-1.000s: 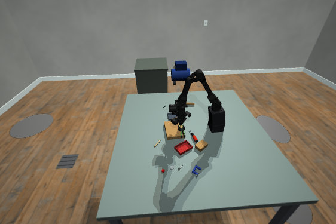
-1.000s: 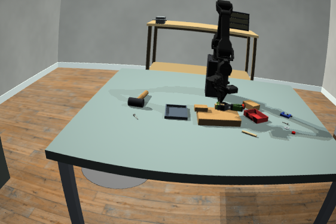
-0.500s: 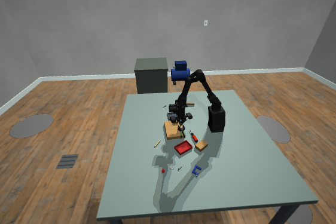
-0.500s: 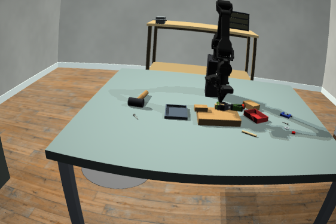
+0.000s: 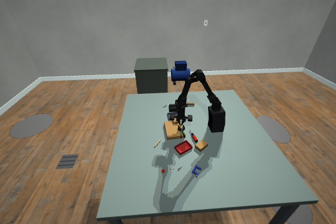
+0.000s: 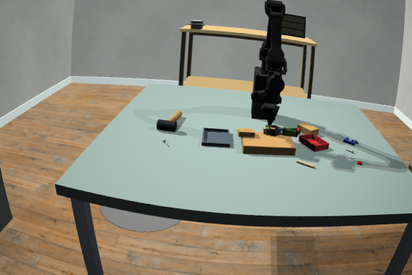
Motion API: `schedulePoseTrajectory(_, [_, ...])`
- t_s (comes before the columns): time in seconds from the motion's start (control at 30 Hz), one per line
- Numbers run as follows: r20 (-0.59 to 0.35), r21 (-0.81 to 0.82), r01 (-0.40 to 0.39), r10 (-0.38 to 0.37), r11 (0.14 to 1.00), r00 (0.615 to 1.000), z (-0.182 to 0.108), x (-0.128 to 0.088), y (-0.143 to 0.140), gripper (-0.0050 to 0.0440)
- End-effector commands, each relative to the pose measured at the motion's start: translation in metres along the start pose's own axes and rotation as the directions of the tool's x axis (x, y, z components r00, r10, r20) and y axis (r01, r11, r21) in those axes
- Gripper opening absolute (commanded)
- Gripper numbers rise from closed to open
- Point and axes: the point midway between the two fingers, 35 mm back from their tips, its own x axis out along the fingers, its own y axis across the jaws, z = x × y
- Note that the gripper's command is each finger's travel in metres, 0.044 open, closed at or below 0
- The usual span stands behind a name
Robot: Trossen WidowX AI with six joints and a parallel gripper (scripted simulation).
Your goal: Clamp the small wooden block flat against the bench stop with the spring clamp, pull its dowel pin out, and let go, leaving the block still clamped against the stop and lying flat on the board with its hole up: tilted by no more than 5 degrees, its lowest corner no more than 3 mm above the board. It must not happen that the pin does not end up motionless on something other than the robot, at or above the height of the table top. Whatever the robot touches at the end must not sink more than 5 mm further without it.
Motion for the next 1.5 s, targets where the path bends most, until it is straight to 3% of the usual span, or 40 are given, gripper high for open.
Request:
schedulePoseTrajectory(0.0, [-0.001, 0.109, -0.002, 0.002, 0.994, 1.000, -0.0001, -0.0018, 0.0005, 0.0000])
schedulePoseTrajectory(0.27, [-0.001, 0.327, -0.002, 0.002, 0.945, 1.000, -0.0001, -0.0021, 0.0005, 0.0000])
schedulePoseTrajectory(0.77, [-0.001, 0.417, -0.002, 0.002, 0.909, 1.000, -0.0002, -0.0025, 0.0005, 0.0000])
schedulePoseTrajectory(1.13, [-0.001, 0.335, -0.002, 0.002, 0.942, 1.000, -0.0002, -0.0027, 0.0005, 0.0000])
schedulePoseTrajectory(1.47, [-0.001, 0.109, -0.002, 0.002, 0.994, 1.000, -0.0002, -0.0031, 0.0005, 0.0000])
